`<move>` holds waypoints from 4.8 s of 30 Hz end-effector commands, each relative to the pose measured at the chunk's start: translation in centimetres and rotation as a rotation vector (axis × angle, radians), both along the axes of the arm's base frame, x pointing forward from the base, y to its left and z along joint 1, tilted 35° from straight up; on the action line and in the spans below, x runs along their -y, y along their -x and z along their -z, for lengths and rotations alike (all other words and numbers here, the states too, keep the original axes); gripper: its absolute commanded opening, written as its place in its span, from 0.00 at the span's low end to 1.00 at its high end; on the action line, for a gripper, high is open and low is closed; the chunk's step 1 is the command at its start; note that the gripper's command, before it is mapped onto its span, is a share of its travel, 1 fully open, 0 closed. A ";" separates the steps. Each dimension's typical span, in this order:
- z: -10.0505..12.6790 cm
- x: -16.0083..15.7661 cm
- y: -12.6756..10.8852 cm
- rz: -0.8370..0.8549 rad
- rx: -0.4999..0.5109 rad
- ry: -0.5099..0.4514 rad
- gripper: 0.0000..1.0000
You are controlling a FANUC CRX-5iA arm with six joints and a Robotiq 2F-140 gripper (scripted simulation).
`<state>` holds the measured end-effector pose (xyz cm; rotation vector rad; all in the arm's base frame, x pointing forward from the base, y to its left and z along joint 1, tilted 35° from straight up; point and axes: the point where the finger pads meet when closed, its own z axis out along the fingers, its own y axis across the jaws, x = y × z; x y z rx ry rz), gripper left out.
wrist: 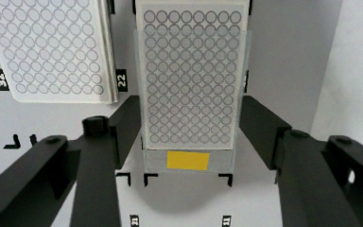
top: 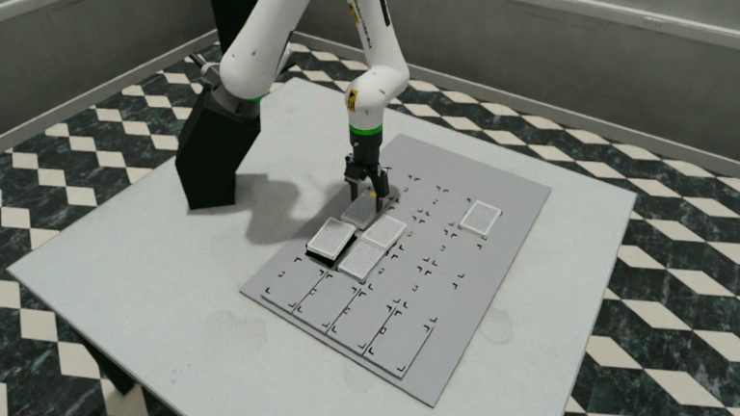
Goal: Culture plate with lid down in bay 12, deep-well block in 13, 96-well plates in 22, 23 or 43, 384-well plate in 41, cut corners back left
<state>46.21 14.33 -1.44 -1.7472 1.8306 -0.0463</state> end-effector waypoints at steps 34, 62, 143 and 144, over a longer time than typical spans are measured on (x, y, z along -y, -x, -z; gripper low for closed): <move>-0.3 0.1 0.1 0.000 0.001 0.000 0.10; -0.9 0.4 0.4 0.000 0.001 0.000 0.10; -2.5 3.7 1.6 0.002 0.000 -0.001 0.10; -2.5 3.7 1.6 0.002 0.000 -0.001 0.10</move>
